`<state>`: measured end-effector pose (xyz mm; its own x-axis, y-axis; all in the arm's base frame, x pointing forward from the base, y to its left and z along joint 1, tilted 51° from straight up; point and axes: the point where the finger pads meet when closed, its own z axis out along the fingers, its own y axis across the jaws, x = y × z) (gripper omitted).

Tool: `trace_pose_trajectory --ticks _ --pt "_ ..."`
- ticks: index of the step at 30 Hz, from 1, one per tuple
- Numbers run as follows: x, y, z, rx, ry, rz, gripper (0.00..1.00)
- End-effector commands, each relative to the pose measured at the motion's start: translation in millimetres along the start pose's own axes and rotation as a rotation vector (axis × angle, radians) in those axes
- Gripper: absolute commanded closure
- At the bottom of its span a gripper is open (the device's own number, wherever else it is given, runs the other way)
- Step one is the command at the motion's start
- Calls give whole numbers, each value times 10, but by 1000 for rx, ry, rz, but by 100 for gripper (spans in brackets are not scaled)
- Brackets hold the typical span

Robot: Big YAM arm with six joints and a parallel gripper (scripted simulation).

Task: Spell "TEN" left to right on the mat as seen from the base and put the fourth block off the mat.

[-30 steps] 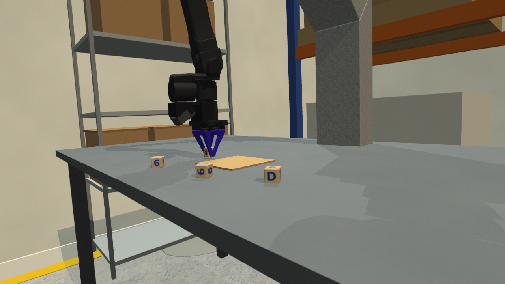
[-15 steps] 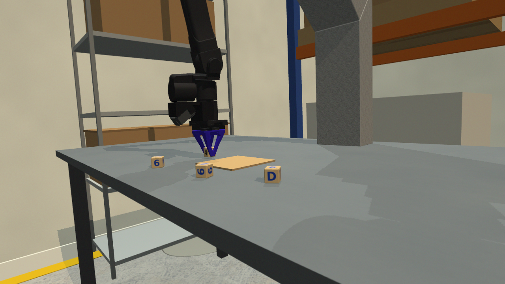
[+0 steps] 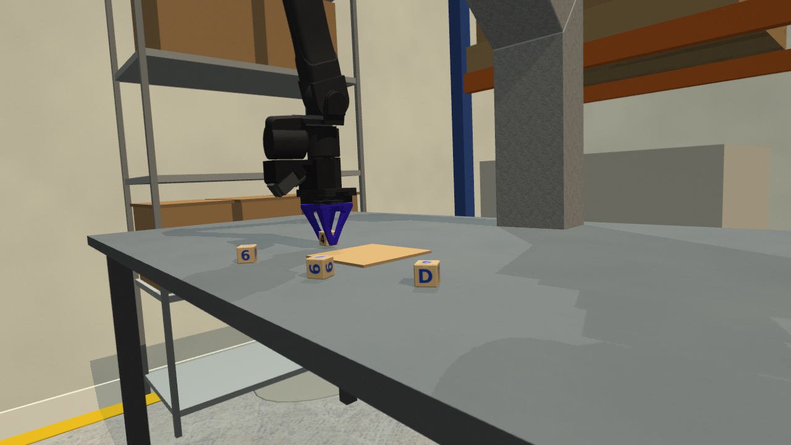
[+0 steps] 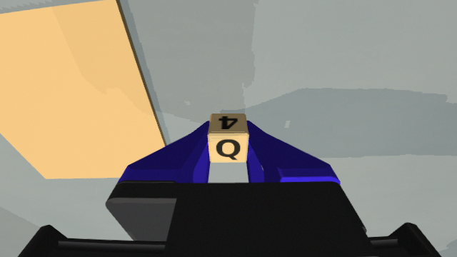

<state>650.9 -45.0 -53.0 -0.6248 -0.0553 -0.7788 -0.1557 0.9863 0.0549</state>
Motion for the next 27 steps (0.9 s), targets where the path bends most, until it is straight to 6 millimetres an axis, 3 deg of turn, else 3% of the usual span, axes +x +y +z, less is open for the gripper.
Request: trace_pose_trajectory --ticks 1,27 --pt "109 116 17 -11 12 -2 78" --pt "158 126 18 -12 19 0 78"
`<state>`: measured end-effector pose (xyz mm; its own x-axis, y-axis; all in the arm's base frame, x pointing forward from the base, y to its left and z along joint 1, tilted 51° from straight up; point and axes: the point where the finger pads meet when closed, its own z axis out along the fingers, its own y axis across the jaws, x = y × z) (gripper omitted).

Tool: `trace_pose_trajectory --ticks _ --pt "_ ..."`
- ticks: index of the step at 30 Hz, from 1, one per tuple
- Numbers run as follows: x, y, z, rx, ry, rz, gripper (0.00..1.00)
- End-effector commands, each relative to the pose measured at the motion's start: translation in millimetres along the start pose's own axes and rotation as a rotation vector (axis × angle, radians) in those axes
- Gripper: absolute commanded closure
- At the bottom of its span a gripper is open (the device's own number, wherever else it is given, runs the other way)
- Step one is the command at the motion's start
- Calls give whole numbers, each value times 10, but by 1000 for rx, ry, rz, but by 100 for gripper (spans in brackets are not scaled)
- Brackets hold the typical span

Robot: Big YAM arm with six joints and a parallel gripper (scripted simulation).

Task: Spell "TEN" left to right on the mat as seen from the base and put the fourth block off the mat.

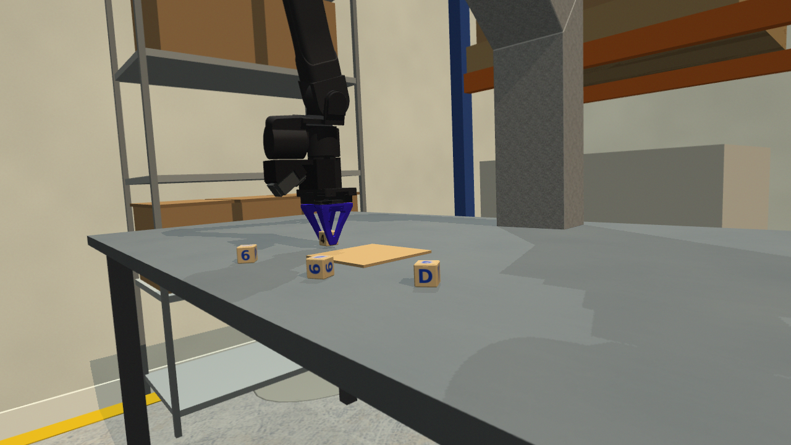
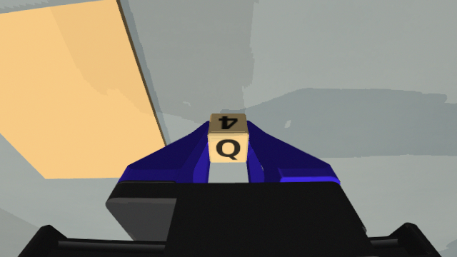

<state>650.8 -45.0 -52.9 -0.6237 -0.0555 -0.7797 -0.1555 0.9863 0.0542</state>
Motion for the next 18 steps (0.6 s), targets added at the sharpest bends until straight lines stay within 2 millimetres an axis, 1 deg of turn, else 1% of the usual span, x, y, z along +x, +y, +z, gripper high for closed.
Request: trace_pose_trajectory --ticks 1,6,18 --pt "152 124 21 -13 20 0 78" --pt "112 121 15 -12 12 -2 78" --pt "113 121 15 -12 13 -2 78"
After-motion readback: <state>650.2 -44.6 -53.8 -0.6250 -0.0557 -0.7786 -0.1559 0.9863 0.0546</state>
